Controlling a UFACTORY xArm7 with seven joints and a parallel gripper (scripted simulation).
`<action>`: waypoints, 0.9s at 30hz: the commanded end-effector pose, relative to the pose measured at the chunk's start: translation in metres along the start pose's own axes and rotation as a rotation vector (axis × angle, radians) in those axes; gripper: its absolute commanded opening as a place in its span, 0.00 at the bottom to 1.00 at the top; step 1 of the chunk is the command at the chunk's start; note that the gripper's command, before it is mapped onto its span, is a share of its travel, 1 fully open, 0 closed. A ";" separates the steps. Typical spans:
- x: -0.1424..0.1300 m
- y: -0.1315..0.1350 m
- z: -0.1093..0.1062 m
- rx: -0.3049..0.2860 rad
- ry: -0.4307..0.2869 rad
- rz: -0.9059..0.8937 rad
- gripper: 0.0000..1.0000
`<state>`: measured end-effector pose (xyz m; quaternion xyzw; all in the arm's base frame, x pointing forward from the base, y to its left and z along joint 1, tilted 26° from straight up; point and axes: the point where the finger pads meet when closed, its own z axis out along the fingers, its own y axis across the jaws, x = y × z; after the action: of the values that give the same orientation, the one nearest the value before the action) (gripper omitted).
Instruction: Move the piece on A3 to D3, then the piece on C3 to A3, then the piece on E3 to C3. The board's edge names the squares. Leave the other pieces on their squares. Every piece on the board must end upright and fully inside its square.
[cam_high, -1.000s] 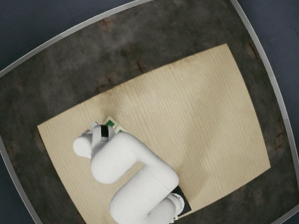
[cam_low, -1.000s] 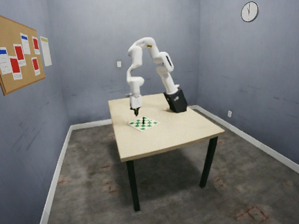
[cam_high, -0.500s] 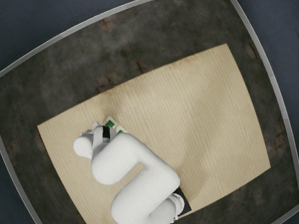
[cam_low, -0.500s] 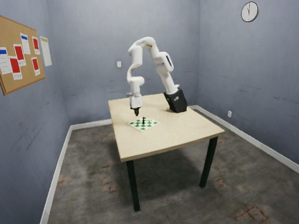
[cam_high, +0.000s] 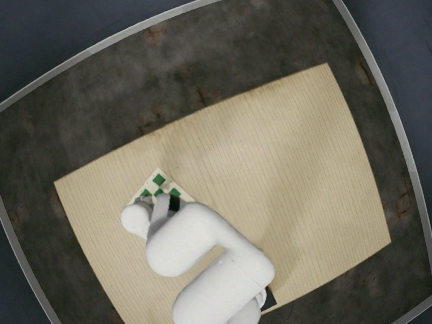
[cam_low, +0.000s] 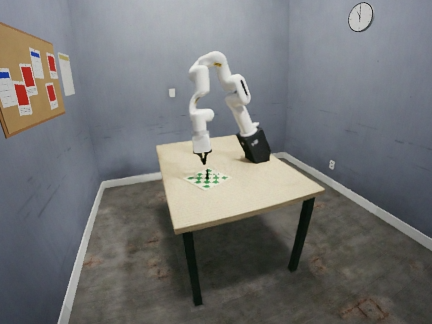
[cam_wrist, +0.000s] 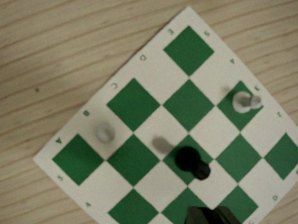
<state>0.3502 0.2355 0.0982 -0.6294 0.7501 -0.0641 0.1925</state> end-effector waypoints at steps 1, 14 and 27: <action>0.022 0.021 -0.001 0.046 -0.004 0.275 0.00; 0.046 0.040 0.003 0.077 0.000 0.781 0.00; 0.046 0.040 0.003 0.077 0.000 0.781 0.00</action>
<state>0.3074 0.1980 0.0719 -0.2979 0.9342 0.0095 0.1962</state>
